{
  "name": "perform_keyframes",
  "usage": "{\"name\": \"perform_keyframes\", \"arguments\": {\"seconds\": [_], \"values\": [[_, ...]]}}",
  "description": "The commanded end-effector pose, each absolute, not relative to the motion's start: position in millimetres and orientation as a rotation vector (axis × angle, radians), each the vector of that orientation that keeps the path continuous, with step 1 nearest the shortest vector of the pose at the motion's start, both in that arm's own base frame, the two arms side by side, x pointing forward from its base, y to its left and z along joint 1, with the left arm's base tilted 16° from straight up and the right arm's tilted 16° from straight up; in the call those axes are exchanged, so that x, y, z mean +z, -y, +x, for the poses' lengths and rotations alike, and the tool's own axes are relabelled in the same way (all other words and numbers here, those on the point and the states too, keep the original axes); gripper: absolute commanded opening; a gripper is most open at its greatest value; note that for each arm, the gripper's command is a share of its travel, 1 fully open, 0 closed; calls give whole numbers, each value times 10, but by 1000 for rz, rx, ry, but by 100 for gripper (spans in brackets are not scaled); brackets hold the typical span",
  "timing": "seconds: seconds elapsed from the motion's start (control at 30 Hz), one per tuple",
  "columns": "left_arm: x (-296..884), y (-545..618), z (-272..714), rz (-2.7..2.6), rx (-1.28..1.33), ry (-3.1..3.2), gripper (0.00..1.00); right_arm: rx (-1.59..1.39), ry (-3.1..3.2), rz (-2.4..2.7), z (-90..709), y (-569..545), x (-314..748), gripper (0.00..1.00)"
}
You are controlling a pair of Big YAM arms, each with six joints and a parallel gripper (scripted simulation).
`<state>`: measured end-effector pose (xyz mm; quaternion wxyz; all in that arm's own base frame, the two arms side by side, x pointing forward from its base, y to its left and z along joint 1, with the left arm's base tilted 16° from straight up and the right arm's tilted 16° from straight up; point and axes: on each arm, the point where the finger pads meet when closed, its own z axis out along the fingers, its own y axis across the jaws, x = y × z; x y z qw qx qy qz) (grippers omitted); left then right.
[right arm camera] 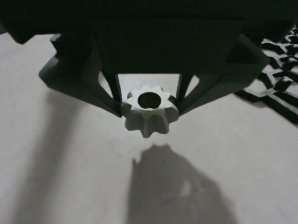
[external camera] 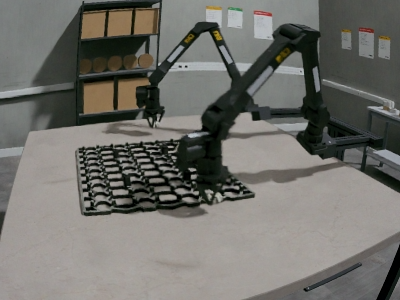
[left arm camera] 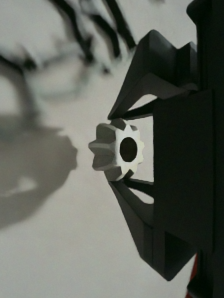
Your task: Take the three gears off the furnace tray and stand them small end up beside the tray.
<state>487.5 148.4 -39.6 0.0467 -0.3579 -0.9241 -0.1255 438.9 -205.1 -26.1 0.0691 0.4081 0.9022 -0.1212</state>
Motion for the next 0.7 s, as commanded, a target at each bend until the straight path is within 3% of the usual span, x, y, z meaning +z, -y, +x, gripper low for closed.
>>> {"name": "perform_keyframes", "arguments": {"seconds": [0.0, 0.27, 0.67], "values": [[-75, -1763, 4843, -1303, -436, 2799, 54, -333, -2710, 1105, 4680, 2230, -134, 54], [-63, -2384, 4399, -1248, -458, 2813, 54, -307, -2679, 1133, 4623, 2304, -99, 54], [-5, -2419, 4448, -1220, -481, 2835, 54, -311, -2679, 1134, 4622, 2308, -98, 54]]}}
